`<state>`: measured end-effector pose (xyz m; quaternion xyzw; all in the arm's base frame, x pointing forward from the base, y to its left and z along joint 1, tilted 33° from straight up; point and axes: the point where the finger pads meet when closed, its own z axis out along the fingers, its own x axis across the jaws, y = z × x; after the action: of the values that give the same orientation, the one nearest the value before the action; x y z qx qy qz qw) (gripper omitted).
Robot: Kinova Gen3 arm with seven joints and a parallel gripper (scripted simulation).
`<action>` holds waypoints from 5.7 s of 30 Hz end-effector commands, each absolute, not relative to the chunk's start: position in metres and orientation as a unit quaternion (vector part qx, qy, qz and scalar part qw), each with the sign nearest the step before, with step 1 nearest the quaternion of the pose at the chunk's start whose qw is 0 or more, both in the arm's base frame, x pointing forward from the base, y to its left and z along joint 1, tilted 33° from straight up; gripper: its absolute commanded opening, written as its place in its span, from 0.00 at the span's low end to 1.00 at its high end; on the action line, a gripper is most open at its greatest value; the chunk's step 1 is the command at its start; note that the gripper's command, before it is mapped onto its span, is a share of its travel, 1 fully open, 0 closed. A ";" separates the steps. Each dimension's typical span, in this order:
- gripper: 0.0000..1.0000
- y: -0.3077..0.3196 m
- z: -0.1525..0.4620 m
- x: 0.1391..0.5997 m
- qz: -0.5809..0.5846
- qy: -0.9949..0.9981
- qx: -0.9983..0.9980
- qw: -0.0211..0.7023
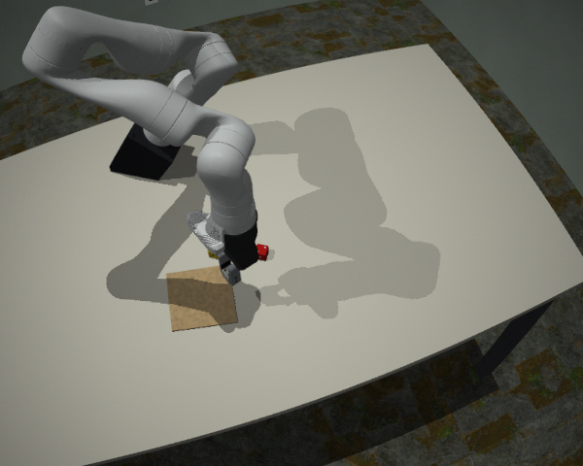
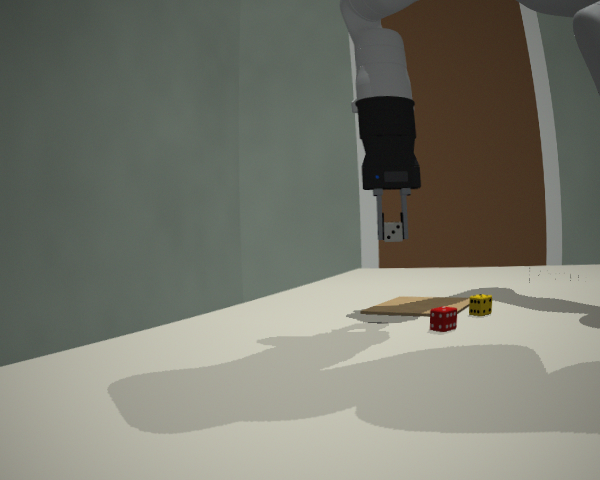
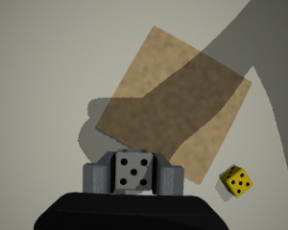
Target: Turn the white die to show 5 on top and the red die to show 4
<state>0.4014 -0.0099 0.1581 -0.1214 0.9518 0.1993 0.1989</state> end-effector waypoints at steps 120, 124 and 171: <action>0.49 -0.035 0.052 0.442 0.234 0.957 0.054 0.163; 0.49 -0.035 0.052 0.442 0.234 0.957 0.054 0.163; 0.49 -0.033 0.048 0.443 0.234 0.957 0.054 0.163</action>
<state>0.4433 -0.0348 0.0491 0.0510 0.9577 0.2318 0.1624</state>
